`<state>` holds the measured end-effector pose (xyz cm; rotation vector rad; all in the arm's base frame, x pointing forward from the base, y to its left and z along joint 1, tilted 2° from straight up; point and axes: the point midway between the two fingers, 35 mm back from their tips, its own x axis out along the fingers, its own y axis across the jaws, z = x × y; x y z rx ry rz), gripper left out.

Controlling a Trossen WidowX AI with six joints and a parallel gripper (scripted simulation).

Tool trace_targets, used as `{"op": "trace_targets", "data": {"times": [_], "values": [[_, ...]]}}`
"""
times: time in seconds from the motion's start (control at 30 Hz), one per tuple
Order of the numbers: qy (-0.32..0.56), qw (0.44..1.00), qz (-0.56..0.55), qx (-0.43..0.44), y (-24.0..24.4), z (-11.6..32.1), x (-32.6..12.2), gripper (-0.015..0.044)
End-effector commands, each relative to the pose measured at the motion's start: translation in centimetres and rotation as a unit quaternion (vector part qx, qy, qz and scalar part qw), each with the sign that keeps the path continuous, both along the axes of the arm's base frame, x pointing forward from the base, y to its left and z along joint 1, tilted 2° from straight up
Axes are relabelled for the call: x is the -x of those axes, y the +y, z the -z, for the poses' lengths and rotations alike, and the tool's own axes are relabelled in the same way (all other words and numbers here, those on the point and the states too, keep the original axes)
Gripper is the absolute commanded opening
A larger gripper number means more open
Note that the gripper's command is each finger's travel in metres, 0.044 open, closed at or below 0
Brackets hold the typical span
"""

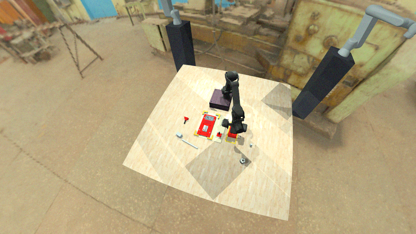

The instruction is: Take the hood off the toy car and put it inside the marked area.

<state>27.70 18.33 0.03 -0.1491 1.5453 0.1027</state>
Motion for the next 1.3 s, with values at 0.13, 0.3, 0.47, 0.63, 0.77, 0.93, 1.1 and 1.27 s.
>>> {"op": "trace_targets", "data": {"times": [0.13, 0.3, 0.47, 0.63, 0.77, 0.93, 1.1, 1.27], "values": [[-0.008, 1.0, 0.001, -0.005, 0.3, -5.1, -0.1, 0.044], [-0.008, 1.0, 0.001, -0.005, 0.3, -5.1, -0.1, 0.044], [-0.008, 1.0, 0.001, -0.005, 0.3, -5.1, -0.1, 0.044], [-0.008, 1.0, 0.001, -0.005, 0.3, -5.1, -0.1, 0.044], [-0.008, 1.0, 0.001, -0.005, 0.3, -5.1, -0.1, 0.044], [-0.008, 1.0, 0.001, -0.005, 0.3, -5.1, -0.1, 0.044], [-0.008, 1.0, 0.001, -0.005, 0.3, -5.1, -0.1, 0.044], [-0.008, 1.0, 0.001, -0.005, 0.3, -5.1, -0.1, 0.044]]}}
